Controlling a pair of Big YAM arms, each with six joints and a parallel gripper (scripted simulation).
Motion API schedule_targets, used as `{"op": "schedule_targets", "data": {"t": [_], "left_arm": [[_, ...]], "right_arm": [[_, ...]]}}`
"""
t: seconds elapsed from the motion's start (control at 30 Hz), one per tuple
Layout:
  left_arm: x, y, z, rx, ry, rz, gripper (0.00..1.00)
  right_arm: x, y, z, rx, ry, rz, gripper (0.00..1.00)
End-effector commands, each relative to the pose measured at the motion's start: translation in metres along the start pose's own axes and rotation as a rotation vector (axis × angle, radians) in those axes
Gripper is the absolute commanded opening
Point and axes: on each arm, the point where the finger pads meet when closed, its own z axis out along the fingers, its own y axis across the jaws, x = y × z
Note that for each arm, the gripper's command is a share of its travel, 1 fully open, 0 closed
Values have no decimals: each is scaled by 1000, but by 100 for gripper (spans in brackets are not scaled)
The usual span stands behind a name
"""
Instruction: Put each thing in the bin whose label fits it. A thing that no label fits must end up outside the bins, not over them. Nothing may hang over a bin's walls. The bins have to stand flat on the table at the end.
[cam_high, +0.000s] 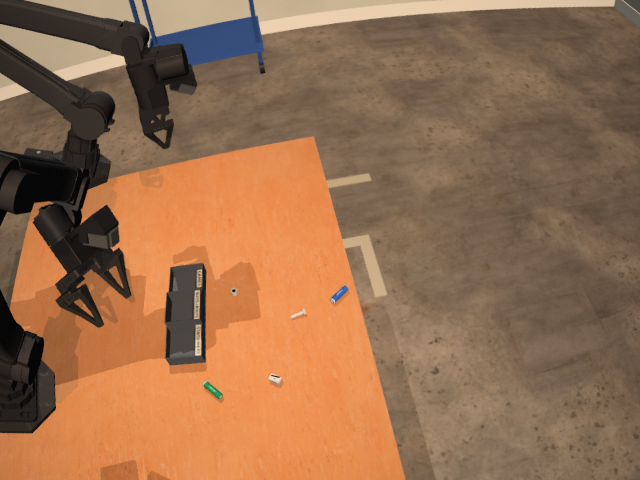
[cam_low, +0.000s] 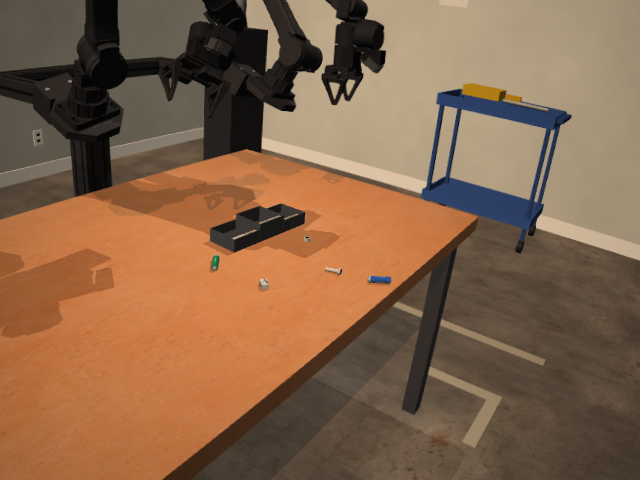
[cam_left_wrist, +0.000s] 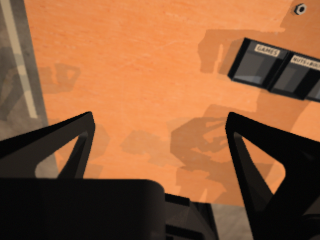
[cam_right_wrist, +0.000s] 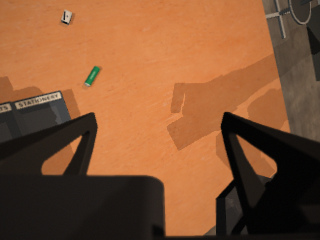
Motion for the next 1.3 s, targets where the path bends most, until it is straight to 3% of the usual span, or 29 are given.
{"op": "schedule_targets", "data": {"t": [0.0, 1.27], "left_arm": [[9, 3, 3, -5, 18, 1, 100], [14, 5, 3, -6, 26, -6, 100]], "right_arm": [[-1, 1, -1, -4, 1, 3, 100], [0, 0, 0, 0, 0, 0, 100]]}}
